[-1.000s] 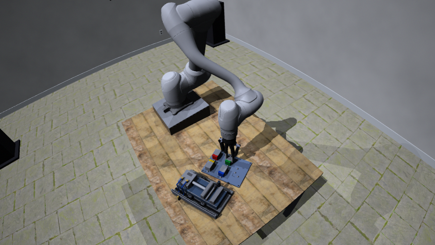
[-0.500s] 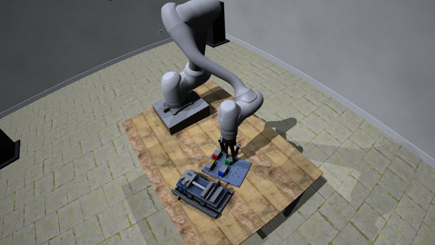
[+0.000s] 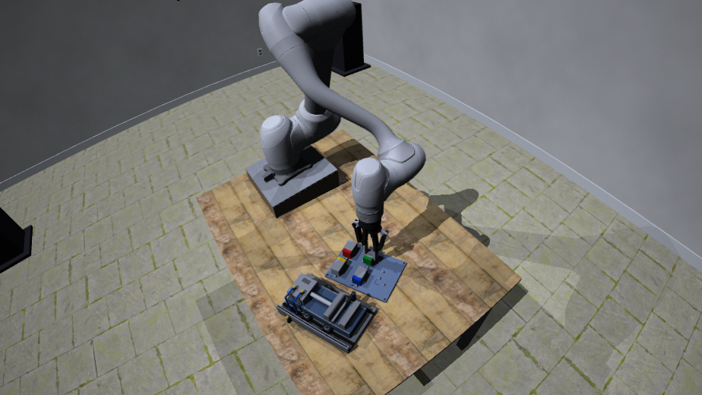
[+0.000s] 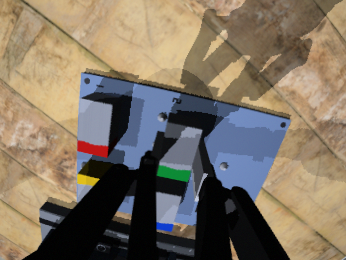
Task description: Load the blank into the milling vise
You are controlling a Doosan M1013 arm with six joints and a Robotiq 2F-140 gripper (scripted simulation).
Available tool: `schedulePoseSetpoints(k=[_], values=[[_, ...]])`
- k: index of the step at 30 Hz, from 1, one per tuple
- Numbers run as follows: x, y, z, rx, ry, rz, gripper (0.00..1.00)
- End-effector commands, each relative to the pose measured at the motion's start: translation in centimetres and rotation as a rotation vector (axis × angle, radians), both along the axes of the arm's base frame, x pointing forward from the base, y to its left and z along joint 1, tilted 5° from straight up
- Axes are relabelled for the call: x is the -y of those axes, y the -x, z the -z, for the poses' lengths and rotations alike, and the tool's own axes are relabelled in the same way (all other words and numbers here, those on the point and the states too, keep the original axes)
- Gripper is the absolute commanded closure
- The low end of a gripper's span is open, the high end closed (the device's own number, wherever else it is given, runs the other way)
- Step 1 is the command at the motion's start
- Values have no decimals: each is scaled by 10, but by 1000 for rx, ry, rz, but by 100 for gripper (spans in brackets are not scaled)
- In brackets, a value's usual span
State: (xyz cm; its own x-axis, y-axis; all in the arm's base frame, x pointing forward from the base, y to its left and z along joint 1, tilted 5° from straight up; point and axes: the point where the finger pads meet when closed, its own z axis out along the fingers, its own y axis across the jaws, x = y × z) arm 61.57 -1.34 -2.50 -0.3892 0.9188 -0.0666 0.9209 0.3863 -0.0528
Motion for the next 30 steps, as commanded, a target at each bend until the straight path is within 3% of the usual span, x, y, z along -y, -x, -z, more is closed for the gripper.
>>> schedulePoseSetpoints(k=[1, 30], values=[[-1, 0, -6, 0, 0, 0, 100], [-4, -1, -54, 0, 0, 0, 100]])
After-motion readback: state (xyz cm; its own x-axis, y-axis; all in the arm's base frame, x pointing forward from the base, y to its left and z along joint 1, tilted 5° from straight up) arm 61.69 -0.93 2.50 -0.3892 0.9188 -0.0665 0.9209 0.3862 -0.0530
